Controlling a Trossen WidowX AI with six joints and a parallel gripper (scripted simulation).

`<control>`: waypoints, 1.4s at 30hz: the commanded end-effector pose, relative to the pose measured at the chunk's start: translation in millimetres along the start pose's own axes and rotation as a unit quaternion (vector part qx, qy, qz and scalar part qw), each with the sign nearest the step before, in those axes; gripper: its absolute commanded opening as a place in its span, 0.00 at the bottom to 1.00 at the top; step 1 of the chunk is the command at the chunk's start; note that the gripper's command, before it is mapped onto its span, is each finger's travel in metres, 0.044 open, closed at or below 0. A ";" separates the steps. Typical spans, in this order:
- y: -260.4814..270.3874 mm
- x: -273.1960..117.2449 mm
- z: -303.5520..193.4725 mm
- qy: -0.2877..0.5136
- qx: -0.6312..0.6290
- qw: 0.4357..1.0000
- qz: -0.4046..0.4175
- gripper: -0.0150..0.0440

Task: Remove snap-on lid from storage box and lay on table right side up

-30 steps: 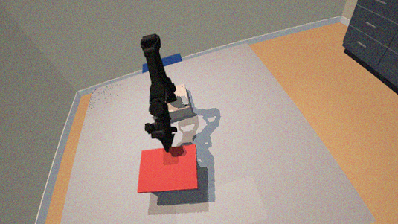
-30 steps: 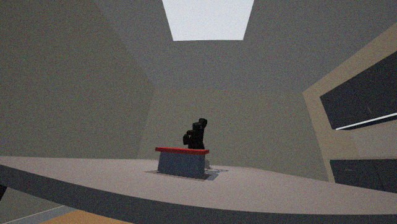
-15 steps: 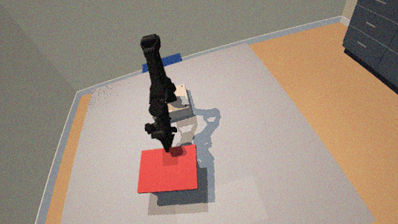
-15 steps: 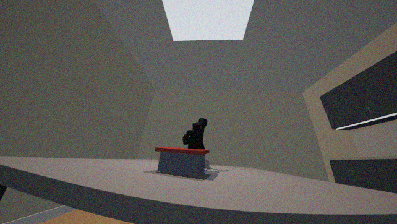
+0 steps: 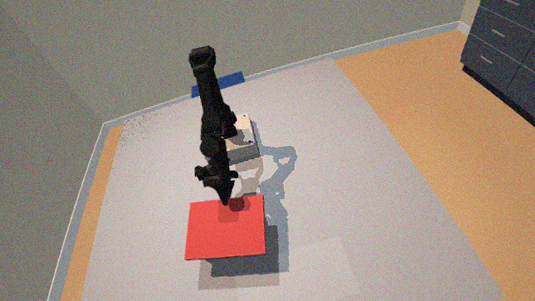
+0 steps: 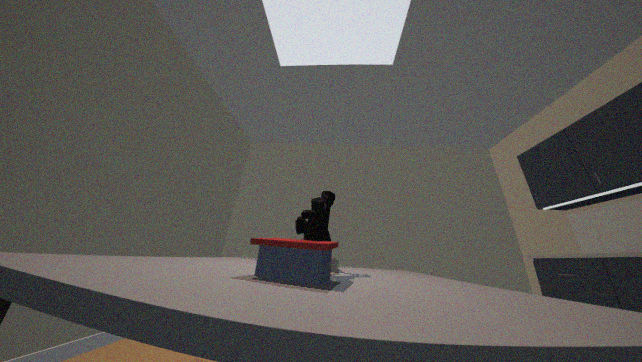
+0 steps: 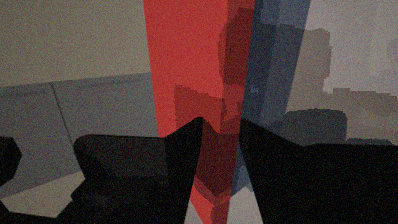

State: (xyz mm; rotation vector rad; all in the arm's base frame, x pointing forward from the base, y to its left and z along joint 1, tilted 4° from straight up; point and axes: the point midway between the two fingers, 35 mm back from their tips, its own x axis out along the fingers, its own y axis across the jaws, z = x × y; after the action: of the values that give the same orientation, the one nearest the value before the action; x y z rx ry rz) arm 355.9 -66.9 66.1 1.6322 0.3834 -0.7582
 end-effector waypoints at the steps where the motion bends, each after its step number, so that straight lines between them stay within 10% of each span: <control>1: 0.4 0.5 -0.1 0.001 -0.001 1.000 0.000 0.25; 42: 37.5 -20.1 0.1 0.002 -0.002 1.000 0.001 0.25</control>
State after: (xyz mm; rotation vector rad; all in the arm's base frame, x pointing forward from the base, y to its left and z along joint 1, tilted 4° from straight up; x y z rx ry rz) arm 361.8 -70.8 99.5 1.6314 0.3914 -0.7642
